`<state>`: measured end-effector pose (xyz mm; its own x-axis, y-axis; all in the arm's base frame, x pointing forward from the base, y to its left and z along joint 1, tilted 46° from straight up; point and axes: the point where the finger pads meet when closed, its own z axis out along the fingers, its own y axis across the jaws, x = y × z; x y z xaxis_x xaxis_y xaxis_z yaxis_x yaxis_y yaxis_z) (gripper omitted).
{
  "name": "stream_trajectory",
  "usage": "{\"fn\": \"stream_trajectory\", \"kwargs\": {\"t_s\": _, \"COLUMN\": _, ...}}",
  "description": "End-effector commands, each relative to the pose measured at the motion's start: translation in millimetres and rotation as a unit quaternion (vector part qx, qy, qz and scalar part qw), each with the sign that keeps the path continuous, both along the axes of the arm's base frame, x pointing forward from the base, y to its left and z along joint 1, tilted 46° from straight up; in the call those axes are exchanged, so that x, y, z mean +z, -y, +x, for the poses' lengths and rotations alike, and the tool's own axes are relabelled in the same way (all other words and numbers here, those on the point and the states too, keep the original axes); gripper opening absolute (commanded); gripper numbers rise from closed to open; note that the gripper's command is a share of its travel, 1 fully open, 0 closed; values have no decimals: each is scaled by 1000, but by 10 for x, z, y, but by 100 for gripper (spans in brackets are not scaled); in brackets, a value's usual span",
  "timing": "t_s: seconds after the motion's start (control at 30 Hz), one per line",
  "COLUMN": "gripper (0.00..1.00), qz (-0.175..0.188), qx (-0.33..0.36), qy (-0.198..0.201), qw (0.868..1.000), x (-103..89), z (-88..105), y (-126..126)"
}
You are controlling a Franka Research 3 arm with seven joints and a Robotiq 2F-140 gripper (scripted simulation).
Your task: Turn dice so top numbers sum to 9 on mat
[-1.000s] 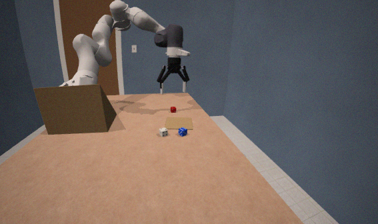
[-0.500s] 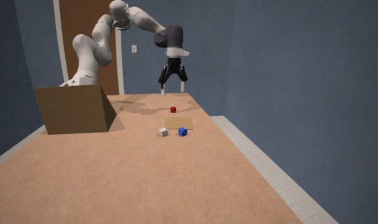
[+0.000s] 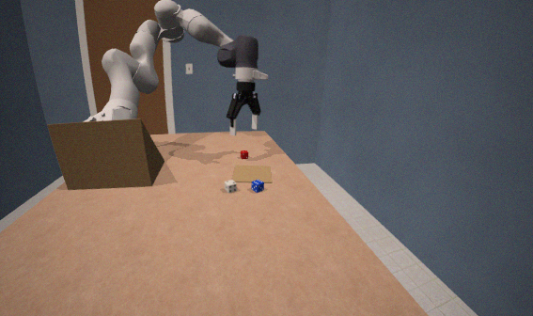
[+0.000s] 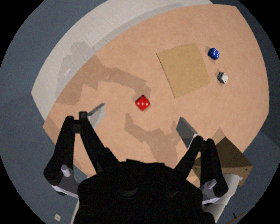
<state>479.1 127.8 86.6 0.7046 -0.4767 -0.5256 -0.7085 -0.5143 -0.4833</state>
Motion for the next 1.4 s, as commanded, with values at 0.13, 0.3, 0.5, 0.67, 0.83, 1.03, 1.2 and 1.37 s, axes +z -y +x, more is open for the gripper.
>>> {"fn": "stream_trajectory", "kwargs": {"t_s": 0.13, "gripper": 100, "qz": 6, "qx": 79, "qy": 87, "qw": 993, "x": -22, "z": -7, "y": -2}}
{"fn": "stream_trajectory", "kwargs": {"t_s": 0.3, "gripper": 100, "qz": 7, "qx": 107, "qy": 115, "qw": 988, "x": -26, "z": -7, "y": -6}}
{"fn": "stream_trajectory", "kwargs": {"t_s": 0.5, "gripper": 100, "qz": 9, "qx": 135, "qy": 144, "qw": 980, "x": -29, "z": -7, "y": -9}}
{"fn": "stream_trajectory", "kwargs": {"t_s": 0.67, "gripper": 100, "qz": 10, "qx": 163, "qy": 173, "qw": 971, "x": -33, "z": -7, "y": -13}}
{"fn": "stream_trajectory", "kwargs": {"t_s": 0.83, "gripper": 100, "qz": 11, "qx": 193, "qy": 203, "qw": 960, "x": -37, "z": -7, "y": -17}}
{"fn": "stream_trajectory", "kwargs": {"t_s": 1.03, "gripper": 100, "qz": 13, "qx": 225, "qy": 236, "qw": 945, "x": -41, "z": -7, "y": -21}}
{"fn": "stream_trajectory", "kwargs": {"t_s": 1.2, "gripper": 100, "qz": 14, "qx": 250, "qy": 262, "qw": 932, "x": -44, "z": -7, "y": -24}}
{"fn": "stream_trajectory", "kwargs": {"t_s": 1.37, "gripper": 100, "qz": 15, "qx": 275, "qy": 287, "qw": 917, "x": -47, "z": -7, "y": -27}}
